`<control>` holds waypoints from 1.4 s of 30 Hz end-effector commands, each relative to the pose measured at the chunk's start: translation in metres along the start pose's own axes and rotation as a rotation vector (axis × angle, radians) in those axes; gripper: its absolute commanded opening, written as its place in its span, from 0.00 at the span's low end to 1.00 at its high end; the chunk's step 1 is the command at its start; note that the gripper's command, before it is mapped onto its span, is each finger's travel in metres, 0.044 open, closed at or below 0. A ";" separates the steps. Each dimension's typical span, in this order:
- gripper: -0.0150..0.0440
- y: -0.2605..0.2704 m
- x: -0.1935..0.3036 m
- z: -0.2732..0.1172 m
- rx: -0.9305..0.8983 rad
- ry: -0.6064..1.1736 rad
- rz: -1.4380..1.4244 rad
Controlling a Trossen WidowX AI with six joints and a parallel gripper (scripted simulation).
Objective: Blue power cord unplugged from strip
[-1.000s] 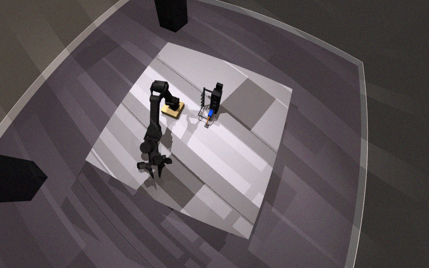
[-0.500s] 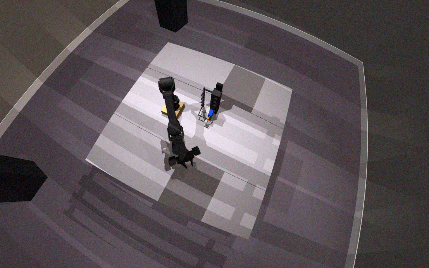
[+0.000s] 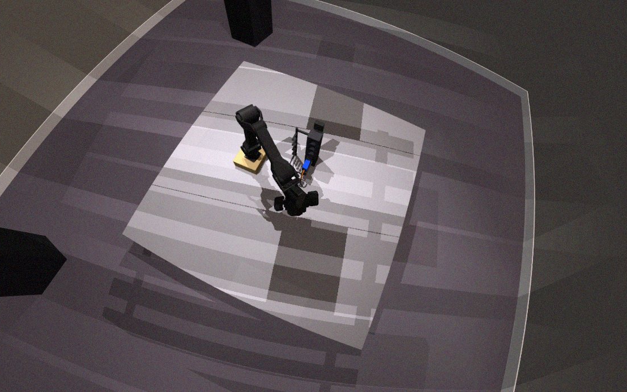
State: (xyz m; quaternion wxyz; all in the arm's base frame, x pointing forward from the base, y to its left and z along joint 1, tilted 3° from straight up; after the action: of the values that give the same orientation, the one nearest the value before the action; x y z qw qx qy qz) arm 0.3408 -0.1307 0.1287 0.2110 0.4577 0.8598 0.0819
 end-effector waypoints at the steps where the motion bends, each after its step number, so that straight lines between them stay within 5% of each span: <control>1: 0.53 0.029 0.061 -0.013 0.100 0.141 0.138; 11: 0.53 0.046 0.151 -0.045 0.375 0.260 0.412; 42: 0.53 0.059 0.174 -0.049 0.378 0.262 0.415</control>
State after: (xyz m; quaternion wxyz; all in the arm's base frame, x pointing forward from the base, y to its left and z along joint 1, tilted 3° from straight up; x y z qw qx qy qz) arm 0.2797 0.0429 0.1411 -0.0128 0.6378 0.7698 0.0210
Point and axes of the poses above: the point midway between the two fingers, 35 mm back from their tips, its own z axis out along the fingers, its own y axis across the jaws, x = y × z, the point moved 5 cm from there along -z, back along the fingers, and after that the axes turned 2 degrees about -z, right-handed, at the moved point
